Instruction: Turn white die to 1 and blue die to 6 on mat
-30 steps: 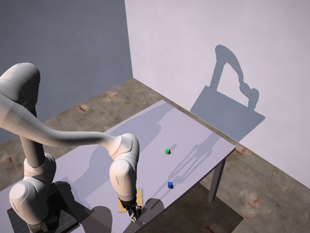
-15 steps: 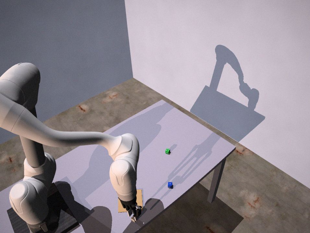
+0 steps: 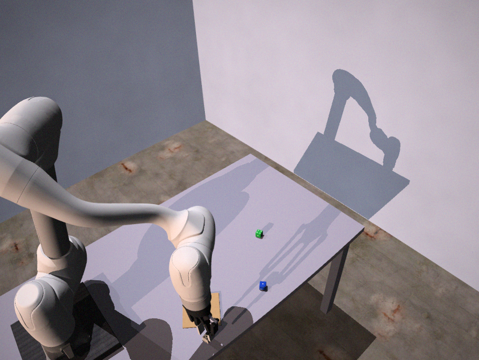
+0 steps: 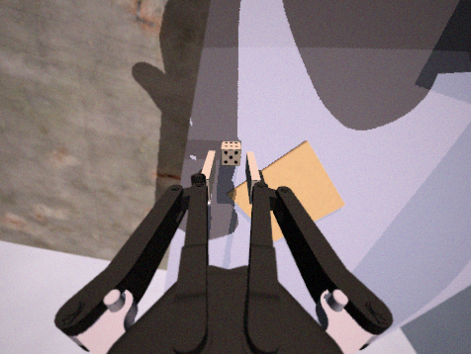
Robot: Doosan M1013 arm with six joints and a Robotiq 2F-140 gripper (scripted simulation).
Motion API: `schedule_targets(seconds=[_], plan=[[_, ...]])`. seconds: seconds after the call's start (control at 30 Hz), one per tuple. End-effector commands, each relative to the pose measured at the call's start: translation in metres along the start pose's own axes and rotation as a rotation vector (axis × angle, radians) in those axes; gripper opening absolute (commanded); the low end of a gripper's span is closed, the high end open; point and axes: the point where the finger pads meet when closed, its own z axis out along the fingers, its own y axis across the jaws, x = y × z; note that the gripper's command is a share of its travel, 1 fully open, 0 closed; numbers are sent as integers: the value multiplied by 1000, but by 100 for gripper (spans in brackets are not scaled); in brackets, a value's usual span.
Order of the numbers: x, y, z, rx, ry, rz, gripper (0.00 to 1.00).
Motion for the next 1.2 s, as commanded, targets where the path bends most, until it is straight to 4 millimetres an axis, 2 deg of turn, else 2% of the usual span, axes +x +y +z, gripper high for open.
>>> schedule_targets(seconds=[0.0, 0.7, 1.17], plan=[[0, 0, 0, 0, 0, 0, 32], [0, 0, 6, 0, 0, 0, 32], [0, 0, 27, 0, 0, 0, 32]])
